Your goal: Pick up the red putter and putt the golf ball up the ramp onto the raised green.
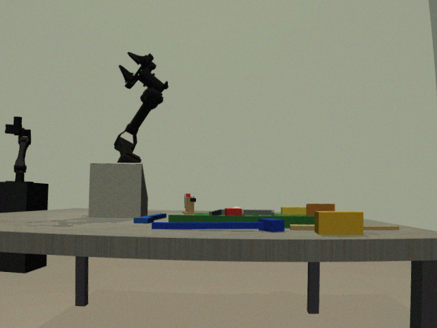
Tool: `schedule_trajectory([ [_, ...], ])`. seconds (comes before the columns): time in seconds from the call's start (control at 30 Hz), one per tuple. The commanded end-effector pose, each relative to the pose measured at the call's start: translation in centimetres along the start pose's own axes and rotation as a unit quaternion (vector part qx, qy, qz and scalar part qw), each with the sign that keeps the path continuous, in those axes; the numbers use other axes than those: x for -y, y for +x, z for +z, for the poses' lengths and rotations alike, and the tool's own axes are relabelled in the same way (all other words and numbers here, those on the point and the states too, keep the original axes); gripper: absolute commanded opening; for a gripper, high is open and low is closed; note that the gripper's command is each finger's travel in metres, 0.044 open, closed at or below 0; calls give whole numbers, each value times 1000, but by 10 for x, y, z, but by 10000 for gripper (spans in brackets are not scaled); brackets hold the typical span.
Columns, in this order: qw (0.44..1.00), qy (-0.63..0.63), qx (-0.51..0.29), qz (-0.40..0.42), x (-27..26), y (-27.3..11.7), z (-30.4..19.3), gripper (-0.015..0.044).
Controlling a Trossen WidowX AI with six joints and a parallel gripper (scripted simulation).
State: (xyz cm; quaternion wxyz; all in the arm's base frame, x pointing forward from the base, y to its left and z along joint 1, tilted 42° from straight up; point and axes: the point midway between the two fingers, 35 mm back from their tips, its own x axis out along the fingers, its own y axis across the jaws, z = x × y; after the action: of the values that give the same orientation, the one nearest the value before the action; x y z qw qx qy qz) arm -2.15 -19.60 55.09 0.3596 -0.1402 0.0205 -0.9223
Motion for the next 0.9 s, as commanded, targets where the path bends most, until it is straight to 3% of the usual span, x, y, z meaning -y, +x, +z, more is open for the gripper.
schedule_trajectory([
  [0.0, 1000, -4, 3, 2, -2, 0, 1, 426],
  [0.2, 983, -127, 107, 78, -63, -19, 22, 440],
  [0.43, 913, -252, 250, 202, -148, -73, 33, 440],
  [0.63, 812, -323, 367, 320, -213, -144, 22, 440],
  [0.87, 647, -381, 484, 450, -264, -242, -19, 440],
])
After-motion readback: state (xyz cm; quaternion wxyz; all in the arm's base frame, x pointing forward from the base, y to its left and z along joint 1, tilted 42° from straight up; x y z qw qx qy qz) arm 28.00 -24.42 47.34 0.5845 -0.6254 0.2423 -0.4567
